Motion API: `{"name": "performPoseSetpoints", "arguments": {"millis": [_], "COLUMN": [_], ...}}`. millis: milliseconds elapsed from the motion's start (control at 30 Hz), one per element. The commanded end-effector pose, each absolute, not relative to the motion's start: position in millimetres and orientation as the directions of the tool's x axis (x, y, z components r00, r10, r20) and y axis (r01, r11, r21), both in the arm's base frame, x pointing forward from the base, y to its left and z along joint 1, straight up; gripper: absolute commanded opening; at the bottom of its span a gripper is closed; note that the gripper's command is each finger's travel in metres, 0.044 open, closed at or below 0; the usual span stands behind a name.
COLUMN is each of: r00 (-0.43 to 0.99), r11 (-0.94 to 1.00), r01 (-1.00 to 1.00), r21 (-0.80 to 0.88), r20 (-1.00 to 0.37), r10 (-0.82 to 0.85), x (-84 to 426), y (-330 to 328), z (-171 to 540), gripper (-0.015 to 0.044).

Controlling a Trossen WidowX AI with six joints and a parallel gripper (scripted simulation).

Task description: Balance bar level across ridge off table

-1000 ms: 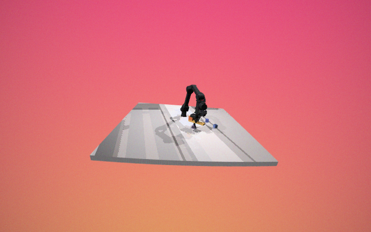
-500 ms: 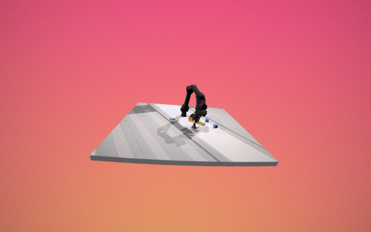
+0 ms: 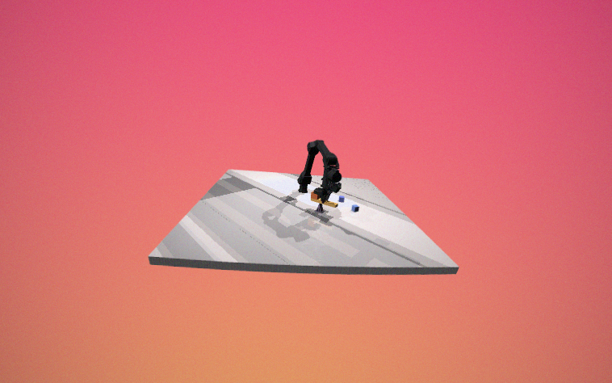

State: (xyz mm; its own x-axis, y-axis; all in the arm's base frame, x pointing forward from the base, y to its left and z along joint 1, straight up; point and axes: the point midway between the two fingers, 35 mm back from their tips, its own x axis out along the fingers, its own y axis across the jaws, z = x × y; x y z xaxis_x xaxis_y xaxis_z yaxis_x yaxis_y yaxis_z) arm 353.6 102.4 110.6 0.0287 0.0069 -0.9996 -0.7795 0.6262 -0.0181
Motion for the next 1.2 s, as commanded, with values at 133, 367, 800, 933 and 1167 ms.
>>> {"name": "performPoseSetpoints", "arguments": {"millis": [133, 367, 800, 933, 1167], "r00": [0.030, 0.030, 0.030, 0.030, 0.030], "r11": [0.628, 0.628, 0.628, 0.628, 0.628], "r01": [-0.778, -0.778, -0.778, -0.778, -0.778], "r21": [-0.018, -0.018, -0.018, -0.018, -0.018], "r20": [-1.000, -1.000, -1.000, -1.000, -1.000], "r10": [0.009, 0.009, 0.009, 0.009, 0.009], "x": [353.8, 353.8, 353.8, 353.8, 353.8], "y": [102.6, 102.6, 102.5, 102.5, 102.5], "z": [109.9, 109.3, 108.3, 107.9, 107.3], "gripper": [0.0000, 0.0000, 0.0000, 0.0000, 0.0000]}}
